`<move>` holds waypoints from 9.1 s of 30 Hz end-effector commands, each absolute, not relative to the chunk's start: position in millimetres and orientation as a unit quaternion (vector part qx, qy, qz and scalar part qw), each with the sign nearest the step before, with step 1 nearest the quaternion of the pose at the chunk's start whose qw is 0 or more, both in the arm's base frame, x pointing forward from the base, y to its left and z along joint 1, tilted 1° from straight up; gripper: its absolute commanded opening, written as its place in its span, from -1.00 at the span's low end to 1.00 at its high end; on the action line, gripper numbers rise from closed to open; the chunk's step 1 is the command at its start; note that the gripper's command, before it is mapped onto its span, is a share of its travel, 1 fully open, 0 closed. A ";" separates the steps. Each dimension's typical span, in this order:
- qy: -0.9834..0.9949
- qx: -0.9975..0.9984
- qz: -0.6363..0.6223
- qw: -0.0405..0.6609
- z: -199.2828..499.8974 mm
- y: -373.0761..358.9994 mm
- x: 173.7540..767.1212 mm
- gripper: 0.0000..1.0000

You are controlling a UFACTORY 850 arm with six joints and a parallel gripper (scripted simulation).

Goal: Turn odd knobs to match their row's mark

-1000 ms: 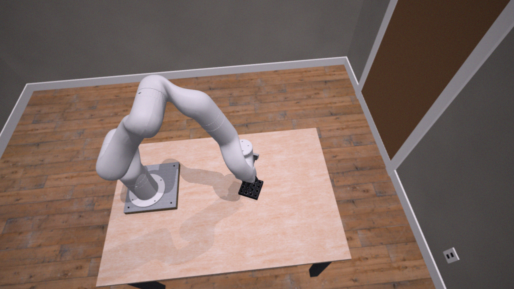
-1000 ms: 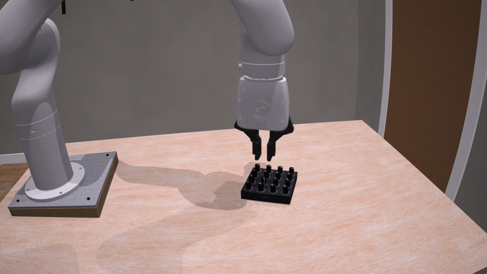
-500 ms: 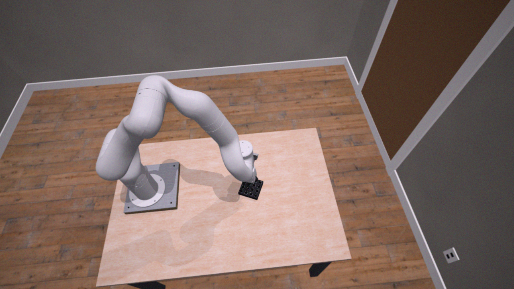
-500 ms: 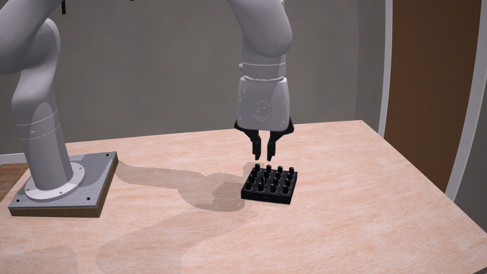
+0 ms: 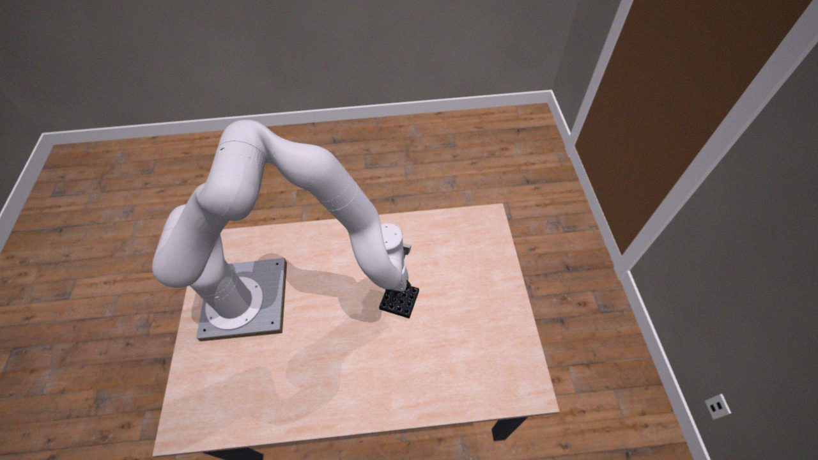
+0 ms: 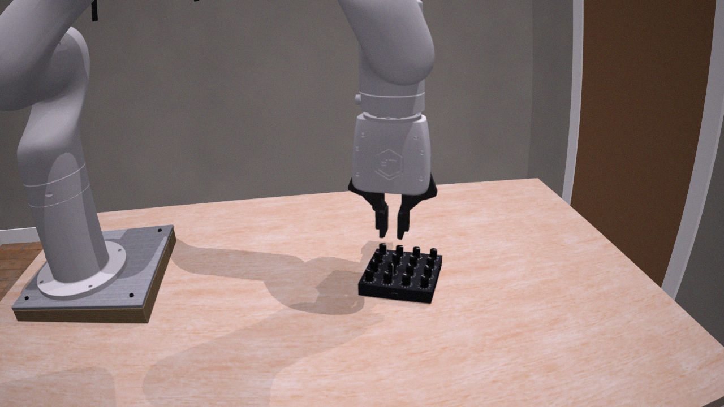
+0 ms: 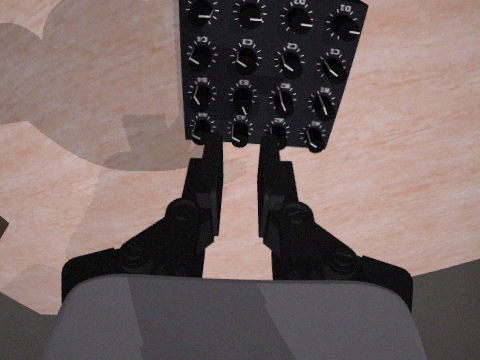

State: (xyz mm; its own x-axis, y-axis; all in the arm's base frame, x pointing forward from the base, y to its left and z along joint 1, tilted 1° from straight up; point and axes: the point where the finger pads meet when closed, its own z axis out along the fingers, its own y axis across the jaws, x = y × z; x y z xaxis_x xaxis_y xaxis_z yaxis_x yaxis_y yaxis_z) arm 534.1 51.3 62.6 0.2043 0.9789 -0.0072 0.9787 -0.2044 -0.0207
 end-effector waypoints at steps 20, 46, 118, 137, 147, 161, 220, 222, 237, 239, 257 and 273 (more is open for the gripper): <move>-0.631 -0.776 0.008 0.005 59.3 51.3 534.9 -0.61; -0.631 -0.776 0.008 0.005 32.8 51.1 534.4 -0.61; -0.631 -0.776 0.008 0.005 16.7 51.0 534.1 -0.61; -0.631 -0.776 0.008 0.005 7.4 51.0 533.9 -0.61; -0.631 -0.776 0.008 0.005 7.3 51.0 533.8 -0.61; -0.631 -0.776 0.008 0.005 7.3 51.0 533.8 -0.61; -0.623 -0.782 0.008 0.005 7.3 51.0 533.8 -0.84; -0.619 -0.785 0.009 0.005 7.3 51.0 533.8 -0.84; -0.567 -0.824 0.009 0.005 7.3 51.0 533.8 -0.84; -0.554 -0.833 0.009 0.005 7.3 51.0 533.9 -0.84; -0.407 -0.913 0.010 0.003 7.3 51.0 533.9 -0.84; -0.232 -0.973 0.010 0.001 7.3 51.0 533.9 -0.84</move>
